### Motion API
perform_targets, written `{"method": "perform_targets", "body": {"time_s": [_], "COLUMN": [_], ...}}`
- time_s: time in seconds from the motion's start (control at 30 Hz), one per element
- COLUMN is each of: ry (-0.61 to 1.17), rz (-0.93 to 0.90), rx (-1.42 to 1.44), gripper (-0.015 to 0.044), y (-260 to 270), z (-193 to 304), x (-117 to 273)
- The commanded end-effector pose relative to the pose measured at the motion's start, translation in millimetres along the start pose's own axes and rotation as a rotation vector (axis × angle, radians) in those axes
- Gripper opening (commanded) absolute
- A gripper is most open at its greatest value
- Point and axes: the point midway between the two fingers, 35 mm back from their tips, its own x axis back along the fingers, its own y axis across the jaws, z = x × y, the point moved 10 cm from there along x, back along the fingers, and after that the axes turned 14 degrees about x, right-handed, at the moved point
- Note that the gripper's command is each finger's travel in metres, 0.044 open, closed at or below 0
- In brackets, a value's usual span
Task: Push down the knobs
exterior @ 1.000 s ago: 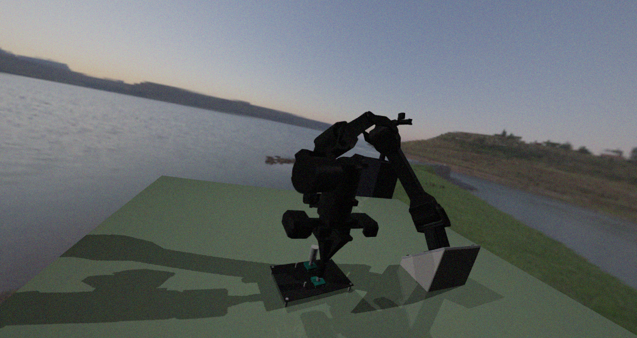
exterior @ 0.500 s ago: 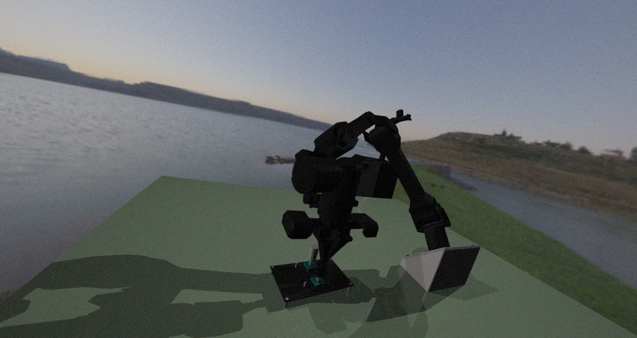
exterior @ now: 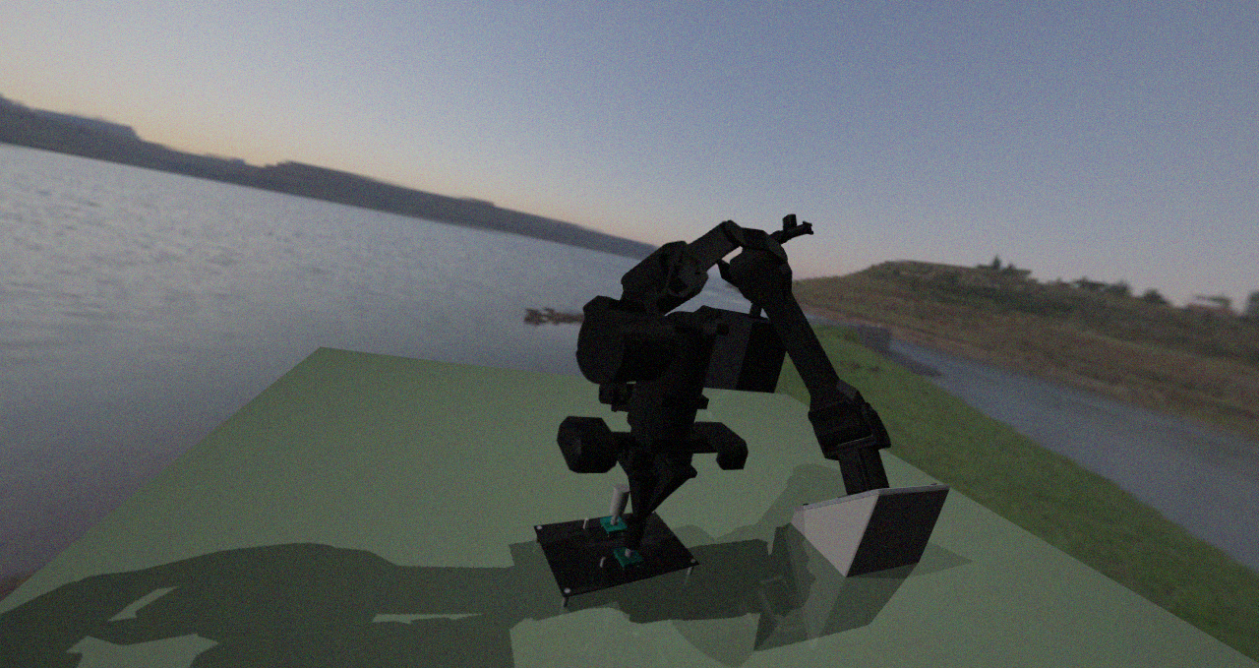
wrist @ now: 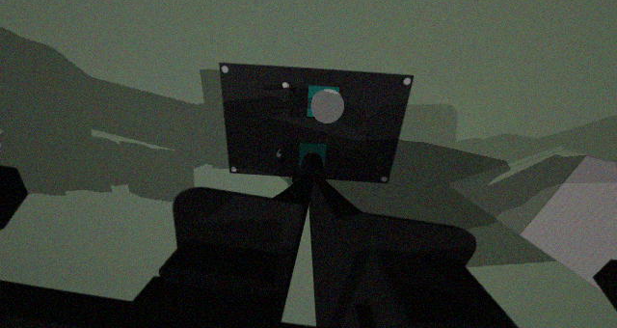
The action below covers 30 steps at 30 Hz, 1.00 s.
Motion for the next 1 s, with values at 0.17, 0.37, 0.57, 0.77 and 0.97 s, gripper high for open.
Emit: {"method": "perform_targets", "body": {"time_s": [0.17, 0.37, 0.57, 0.77, 0.97], "ry": [-0.001, -0.001, -0.001, -0.001, -0.001], "rz": [0.005, 0.005, 0.005, 0.005, 0.005], "rx": [0.000, 0.000, 0.000, 0.000, 0.000], "gripper": [0.0000, 0.0000, 0.0000, 0.0000, 0.0000], "y": [0.7, 0.7, 0.7, 0.7, 0.7], "z": [-0.4, -0.4, -0.4, -0.4, -0.4], "x": [-6.4, -6.6, -6.8, -7.4, -7.4]}}
